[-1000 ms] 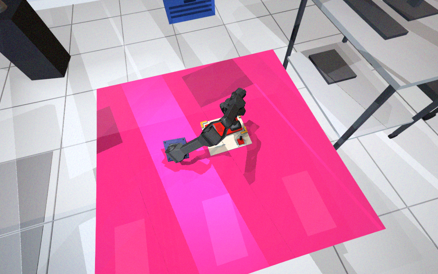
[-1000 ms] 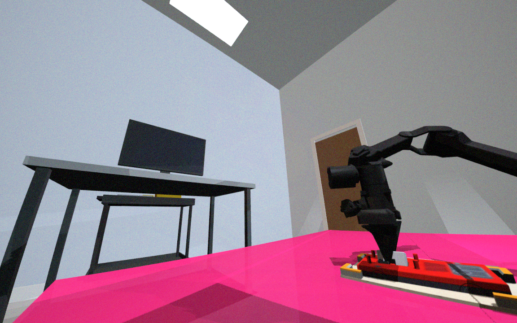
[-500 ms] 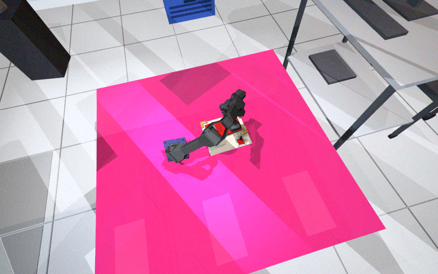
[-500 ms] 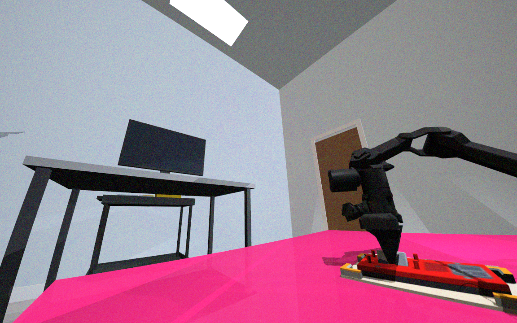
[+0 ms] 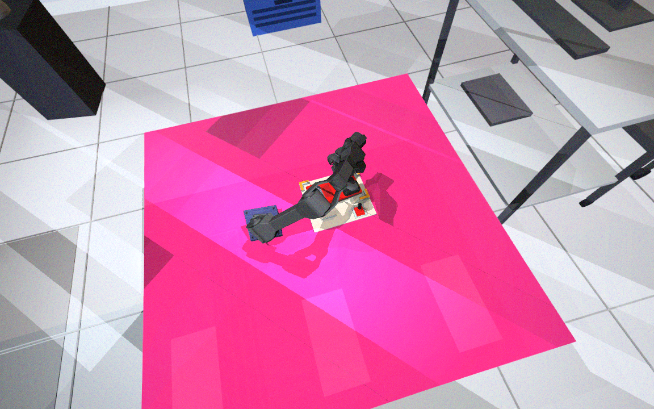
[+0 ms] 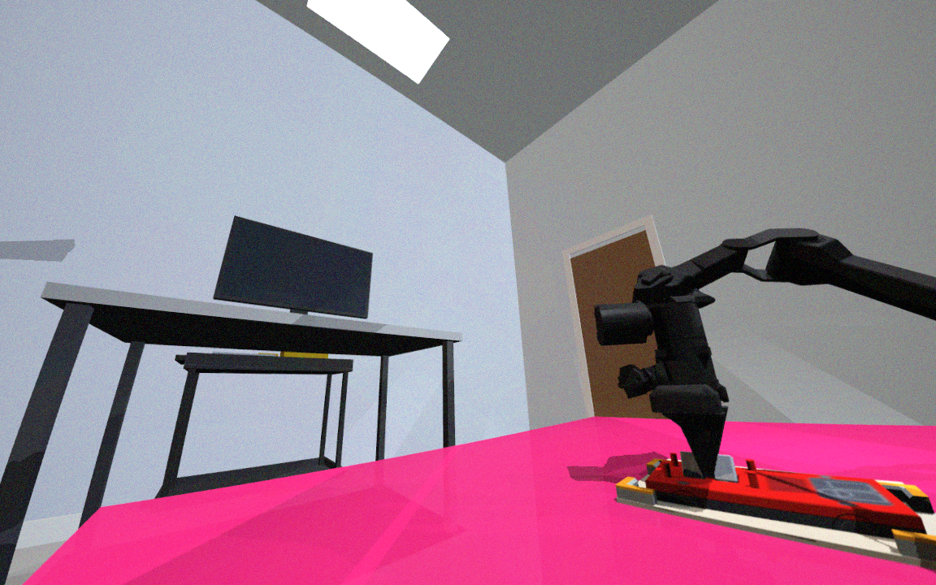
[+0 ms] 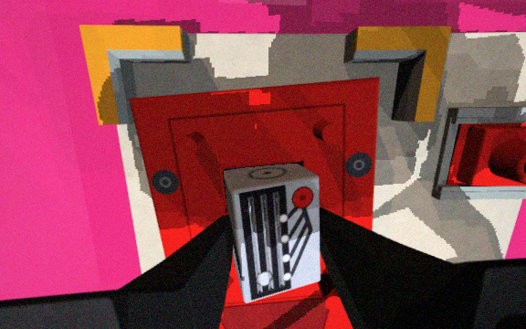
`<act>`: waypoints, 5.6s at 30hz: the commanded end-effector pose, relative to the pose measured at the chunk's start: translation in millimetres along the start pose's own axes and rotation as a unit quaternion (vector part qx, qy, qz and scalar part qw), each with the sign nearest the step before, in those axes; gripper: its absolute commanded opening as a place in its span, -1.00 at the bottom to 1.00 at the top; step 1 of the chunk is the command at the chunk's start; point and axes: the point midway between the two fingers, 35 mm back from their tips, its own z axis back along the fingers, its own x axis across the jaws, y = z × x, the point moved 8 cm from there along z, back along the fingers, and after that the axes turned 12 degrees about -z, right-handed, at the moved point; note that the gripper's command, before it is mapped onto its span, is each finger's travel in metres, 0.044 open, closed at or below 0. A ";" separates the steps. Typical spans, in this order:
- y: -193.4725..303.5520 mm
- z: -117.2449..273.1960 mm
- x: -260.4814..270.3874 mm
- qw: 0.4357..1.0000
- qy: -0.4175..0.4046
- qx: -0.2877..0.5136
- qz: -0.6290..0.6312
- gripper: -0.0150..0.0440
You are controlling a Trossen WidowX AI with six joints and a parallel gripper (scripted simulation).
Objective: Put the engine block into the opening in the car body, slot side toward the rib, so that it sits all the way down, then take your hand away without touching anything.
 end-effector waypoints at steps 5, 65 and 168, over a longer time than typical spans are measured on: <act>-1.4 21.7 1.6 1.000 -0.009 -0.025 -0.002 -0.49; -11.3 53.4 26.2 1.000 0.000 0.007 0.001 -0.49; -5.8 13.2 31.1 1.000 0.001 0.007 0.007 0.91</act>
